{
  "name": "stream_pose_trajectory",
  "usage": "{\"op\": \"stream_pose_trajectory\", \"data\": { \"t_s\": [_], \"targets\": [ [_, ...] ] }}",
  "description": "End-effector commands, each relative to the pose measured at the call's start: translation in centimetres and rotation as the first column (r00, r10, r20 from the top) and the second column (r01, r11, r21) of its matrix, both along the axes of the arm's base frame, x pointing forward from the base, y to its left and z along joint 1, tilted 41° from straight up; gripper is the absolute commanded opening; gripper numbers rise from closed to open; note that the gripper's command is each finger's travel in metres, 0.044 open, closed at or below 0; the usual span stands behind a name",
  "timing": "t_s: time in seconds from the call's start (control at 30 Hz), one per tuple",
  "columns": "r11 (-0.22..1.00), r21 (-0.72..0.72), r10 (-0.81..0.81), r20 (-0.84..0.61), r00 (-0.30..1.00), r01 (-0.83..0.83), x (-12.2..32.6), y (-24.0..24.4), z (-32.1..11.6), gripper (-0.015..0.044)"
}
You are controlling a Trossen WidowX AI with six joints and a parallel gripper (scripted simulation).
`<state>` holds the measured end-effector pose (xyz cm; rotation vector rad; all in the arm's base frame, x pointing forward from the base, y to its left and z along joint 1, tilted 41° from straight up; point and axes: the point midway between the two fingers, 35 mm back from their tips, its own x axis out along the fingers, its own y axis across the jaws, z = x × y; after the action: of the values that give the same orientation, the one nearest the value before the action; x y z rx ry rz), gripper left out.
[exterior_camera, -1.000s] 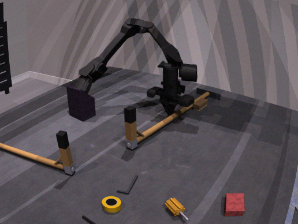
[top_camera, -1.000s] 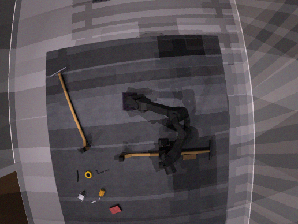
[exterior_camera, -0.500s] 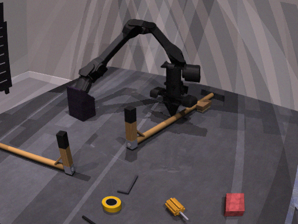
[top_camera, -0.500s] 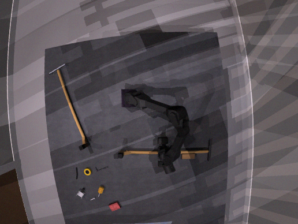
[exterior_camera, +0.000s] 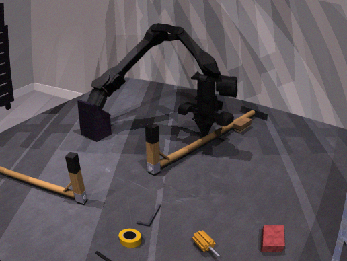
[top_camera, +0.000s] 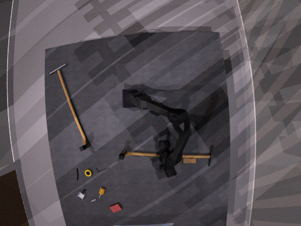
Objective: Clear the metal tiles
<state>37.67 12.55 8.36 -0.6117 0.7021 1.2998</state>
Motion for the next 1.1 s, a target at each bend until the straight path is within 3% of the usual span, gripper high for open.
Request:
{"op": "stream_pose_trajectory", "data": {
  "t_s": [0.0,1.07],
  "targets": [
    [1.0,0.003,0.005,0.006,1.0,-0.005,0.7,0.0,-0.1,0.0],
    [1.0,0.003,0.005,0.008,1.0,-0.005,3.8,-0.7,-0.3,0.0]
  ]
}}
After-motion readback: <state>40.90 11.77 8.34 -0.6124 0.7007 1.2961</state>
